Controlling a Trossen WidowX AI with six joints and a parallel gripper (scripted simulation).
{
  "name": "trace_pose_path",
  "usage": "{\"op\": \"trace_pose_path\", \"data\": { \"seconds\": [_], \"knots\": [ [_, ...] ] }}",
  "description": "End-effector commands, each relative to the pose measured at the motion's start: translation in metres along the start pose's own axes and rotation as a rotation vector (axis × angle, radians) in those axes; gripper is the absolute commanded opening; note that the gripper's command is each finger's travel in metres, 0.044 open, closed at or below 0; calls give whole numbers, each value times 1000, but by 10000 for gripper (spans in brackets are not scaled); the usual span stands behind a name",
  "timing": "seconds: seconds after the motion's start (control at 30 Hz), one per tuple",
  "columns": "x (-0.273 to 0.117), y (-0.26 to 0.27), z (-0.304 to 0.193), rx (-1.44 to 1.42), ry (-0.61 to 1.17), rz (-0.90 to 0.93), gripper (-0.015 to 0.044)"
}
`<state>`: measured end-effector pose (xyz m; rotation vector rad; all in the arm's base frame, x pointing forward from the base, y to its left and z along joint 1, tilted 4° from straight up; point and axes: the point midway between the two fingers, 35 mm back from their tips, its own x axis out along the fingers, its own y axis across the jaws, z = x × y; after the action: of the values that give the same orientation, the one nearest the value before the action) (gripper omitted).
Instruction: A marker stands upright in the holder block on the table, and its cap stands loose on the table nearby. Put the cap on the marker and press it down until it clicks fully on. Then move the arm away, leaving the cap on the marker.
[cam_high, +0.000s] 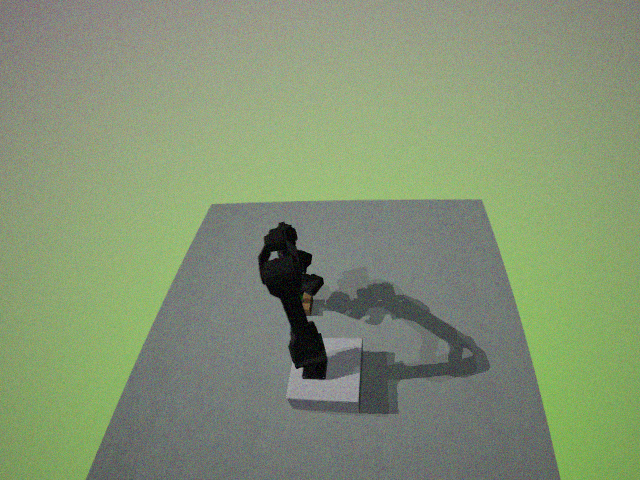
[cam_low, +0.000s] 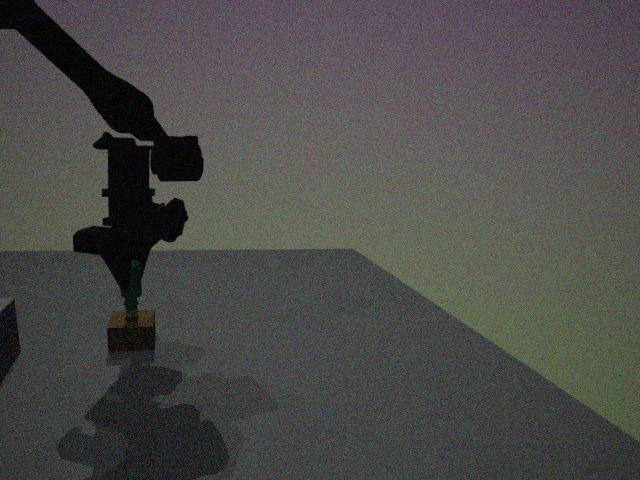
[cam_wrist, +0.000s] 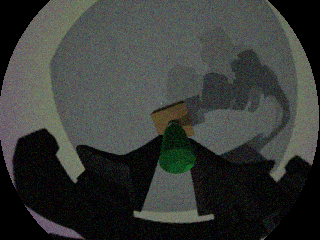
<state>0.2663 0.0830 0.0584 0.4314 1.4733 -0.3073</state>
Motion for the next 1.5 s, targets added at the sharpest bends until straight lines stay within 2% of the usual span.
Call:
{"op": "trace_pose_path", "data": {
  "seconds": [0.0, 0.27, 0.83, 0.93, 1.1, 1.2, 1.47],
  "knots": [
    [6, 0, 0, 3, -2, -1, 0],
    [12, -1, -1, 3, -2, -1, 0],
    [12, -1, -1, 0, 2, -1, 440],
    [2, 0, 0, 0, 1, -1, 440],
    [-61, 0, -1, 0, 1, -1, 440],
    [-63, -1, -1, 0, 1, -1, 440],
    [-54, -4, -4, -459, -2, -2, 230]
  ]
}}
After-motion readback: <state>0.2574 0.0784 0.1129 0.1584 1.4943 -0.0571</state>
